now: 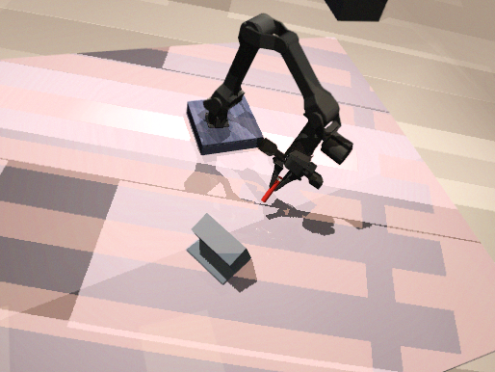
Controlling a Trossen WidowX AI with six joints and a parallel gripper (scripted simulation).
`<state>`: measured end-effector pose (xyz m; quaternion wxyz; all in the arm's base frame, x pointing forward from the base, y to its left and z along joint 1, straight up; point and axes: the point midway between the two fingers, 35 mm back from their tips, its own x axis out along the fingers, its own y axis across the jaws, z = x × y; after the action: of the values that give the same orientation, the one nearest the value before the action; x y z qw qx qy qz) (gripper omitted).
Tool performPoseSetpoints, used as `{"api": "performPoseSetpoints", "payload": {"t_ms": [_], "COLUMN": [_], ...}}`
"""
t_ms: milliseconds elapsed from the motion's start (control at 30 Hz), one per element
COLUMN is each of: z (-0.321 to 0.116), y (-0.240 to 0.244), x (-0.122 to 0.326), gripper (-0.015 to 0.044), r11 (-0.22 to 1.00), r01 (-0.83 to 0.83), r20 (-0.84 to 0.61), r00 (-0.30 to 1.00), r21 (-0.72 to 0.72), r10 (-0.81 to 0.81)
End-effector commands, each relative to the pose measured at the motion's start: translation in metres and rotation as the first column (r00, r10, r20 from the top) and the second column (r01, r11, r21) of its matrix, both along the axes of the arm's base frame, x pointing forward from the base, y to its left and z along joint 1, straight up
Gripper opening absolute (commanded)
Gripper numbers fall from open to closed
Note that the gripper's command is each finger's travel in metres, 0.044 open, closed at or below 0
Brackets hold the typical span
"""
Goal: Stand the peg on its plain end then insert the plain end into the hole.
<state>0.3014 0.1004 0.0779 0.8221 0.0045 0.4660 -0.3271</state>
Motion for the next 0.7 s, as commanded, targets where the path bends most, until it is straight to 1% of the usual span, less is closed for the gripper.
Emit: {"api": "performPoseSetpoints", "payload": {"t_ms": [0,667], "z": [0.000,0.000], "y": [-0.003,-0.016], "x": [0.004,0.019], "gripper": [0.0000,0.0000], "r11": [0.999,0.980], "r01": [0.003,0.010], "r20": [0.025,0.132], "r00": [1.000,0.991], "r21": [-0.034,-0.201], "r10": [-0.002,0.017]}}
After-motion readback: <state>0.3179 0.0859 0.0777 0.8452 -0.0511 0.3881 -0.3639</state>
